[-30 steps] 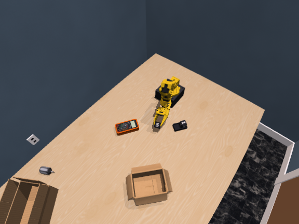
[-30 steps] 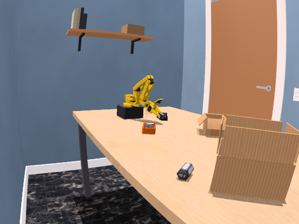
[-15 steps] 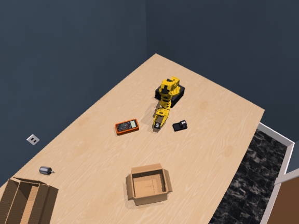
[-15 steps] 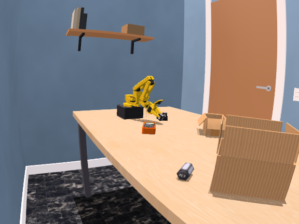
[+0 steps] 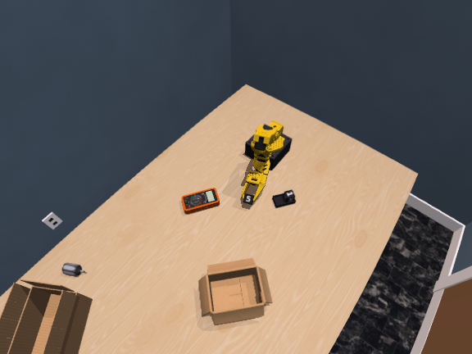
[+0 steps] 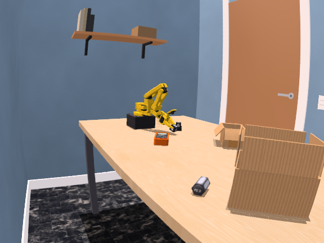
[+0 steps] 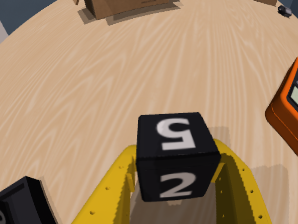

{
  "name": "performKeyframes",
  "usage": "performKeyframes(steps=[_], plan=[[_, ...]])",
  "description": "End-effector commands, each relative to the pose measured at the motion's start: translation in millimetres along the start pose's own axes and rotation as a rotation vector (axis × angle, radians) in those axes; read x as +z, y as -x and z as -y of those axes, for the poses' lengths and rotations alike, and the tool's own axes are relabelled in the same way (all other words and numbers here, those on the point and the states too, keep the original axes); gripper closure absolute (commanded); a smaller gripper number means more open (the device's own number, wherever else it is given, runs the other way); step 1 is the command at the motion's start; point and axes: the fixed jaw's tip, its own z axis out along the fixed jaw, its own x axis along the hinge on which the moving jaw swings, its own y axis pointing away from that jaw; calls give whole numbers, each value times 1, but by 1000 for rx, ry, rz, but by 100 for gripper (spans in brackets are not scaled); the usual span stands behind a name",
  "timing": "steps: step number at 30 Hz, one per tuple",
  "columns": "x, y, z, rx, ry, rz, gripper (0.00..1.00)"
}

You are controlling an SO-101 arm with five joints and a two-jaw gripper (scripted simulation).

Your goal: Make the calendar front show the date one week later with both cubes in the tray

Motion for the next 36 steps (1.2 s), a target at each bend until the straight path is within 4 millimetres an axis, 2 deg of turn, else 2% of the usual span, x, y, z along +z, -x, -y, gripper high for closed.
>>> performKeyframes(steps=[1,36], plan=[[1,1,2,-3,-9,16,100],[6,-9,2,-2,-9,1,100]])
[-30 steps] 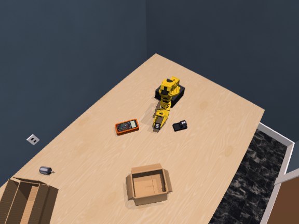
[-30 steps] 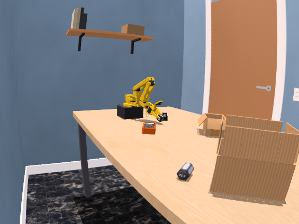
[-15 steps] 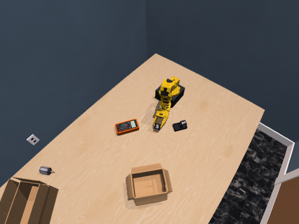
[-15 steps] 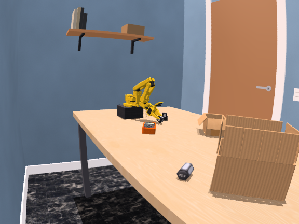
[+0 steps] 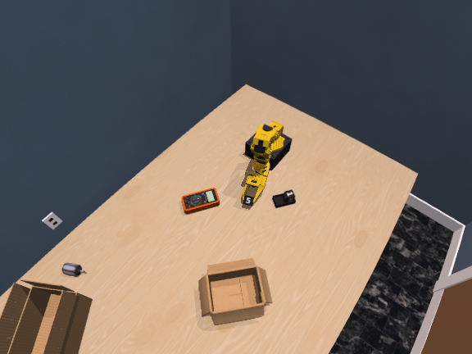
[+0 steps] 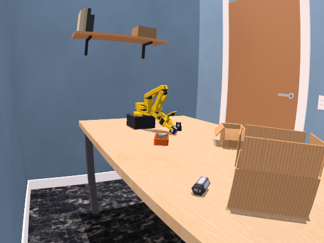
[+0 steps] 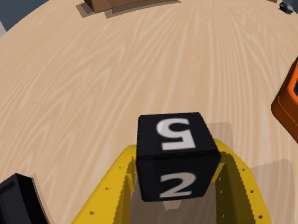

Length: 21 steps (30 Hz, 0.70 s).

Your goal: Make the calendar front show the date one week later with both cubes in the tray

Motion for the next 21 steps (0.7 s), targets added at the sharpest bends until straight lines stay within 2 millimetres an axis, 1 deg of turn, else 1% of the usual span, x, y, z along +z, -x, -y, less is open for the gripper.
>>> performKeyframes(steps=[1,5,13,21], plan=[[1,1,2,-2,-9,13,100],[1,1,2,-2,-9,13,98],[1,1,2,-2,-9,13,83],[1,1,2,-2,-9,13,81]])
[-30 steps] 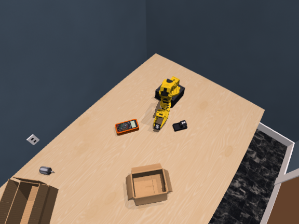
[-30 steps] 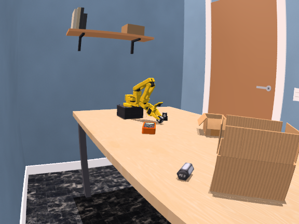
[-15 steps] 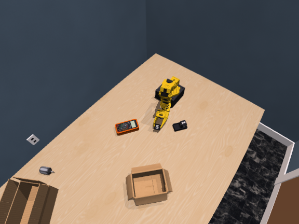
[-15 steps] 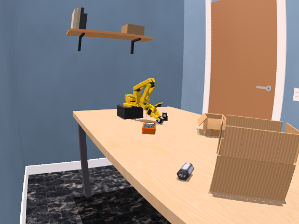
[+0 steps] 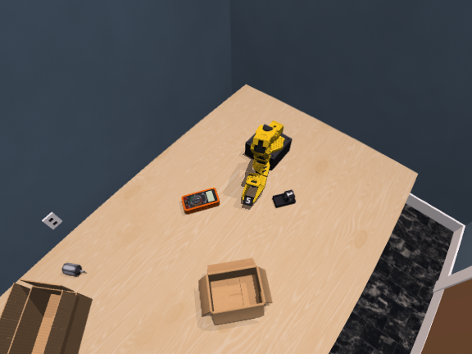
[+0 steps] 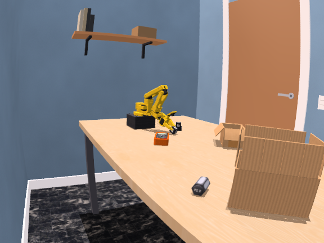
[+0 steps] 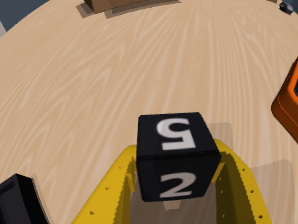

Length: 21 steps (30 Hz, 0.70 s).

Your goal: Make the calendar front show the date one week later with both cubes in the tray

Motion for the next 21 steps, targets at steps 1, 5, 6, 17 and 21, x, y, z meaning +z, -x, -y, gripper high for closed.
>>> performKeyframes(steps=[1,5,6,17,21], plan=[[1,1,2,-2,-9,11,81],[1,1,2,-2,-9,11,79],[1,1,2,-2,-9,11,79],[1,1,2,-2,-9,11,70],[1,1,2,-2,-9,11,66]])
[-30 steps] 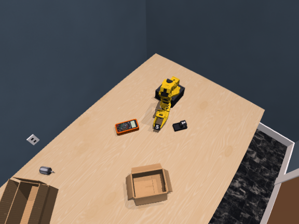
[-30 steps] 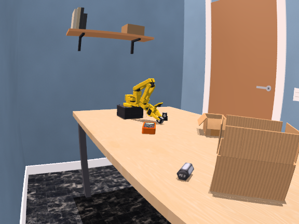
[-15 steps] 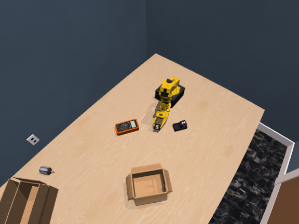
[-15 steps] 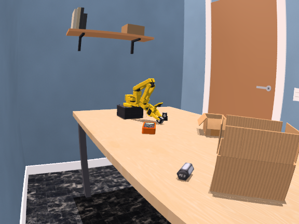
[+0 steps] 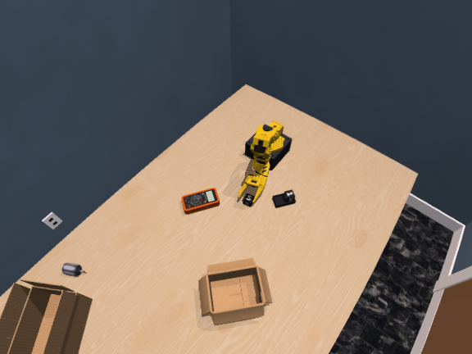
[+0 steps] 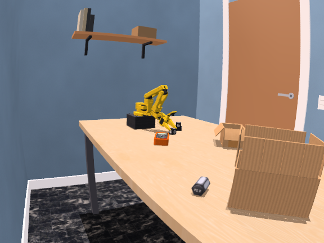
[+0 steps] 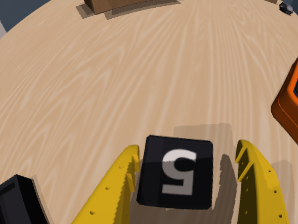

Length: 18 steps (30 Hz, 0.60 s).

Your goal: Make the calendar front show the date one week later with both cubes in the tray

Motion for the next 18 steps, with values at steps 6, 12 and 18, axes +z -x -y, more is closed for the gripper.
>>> performKeyframes(steps=[6,12,18], plan=[[0,0,2,-2,-8,7,64],[0,0,2,-2,-9,7,64],[-5,2,2,-3,-9,-9,64]])
